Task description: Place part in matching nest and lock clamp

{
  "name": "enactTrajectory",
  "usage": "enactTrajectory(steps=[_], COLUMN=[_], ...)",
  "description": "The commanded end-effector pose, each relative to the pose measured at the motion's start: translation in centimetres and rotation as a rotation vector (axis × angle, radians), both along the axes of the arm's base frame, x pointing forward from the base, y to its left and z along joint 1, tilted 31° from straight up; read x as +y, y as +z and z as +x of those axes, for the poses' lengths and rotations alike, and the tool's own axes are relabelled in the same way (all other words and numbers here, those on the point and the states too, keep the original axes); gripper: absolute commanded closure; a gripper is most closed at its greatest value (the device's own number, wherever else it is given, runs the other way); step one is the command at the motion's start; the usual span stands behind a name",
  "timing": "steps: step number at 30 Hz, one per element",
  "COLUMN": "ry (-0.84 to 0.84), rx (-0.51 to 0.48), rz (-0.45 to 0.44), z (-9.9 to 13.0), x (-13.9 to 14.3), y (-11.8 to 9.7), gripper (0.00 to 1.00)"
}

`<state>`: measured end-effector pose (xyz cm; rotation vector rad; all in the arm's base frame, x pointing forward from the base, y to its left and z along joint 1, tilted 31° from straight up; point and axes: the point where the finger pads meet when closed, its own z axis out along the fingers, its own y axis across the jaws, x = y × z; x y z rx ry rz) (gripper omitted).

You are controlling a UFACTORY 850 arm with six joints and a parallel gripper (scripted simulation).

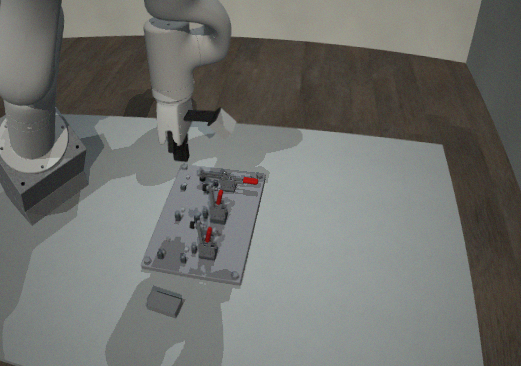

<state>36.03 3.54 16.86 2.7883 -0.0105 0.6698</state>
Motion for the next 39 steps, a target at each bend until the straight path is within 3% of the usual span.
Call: enactTrajectory(steps=[1, 21, 22, 39], ry=[0.0, 0.0, 0.0, 0.0], rx=[-0.001, -0.001, -0.001, -0.001], rz=[0.0, 0.0, 0.0, 0.0], z=[0.04, 0.04, 0.04, 0.04], x=[0.02, 0.02, 0.02, 0.02], y=[0.03, 0.03, 0.03, 0.03], gripper=[1.0, 1.0, 0.53, 0.53])
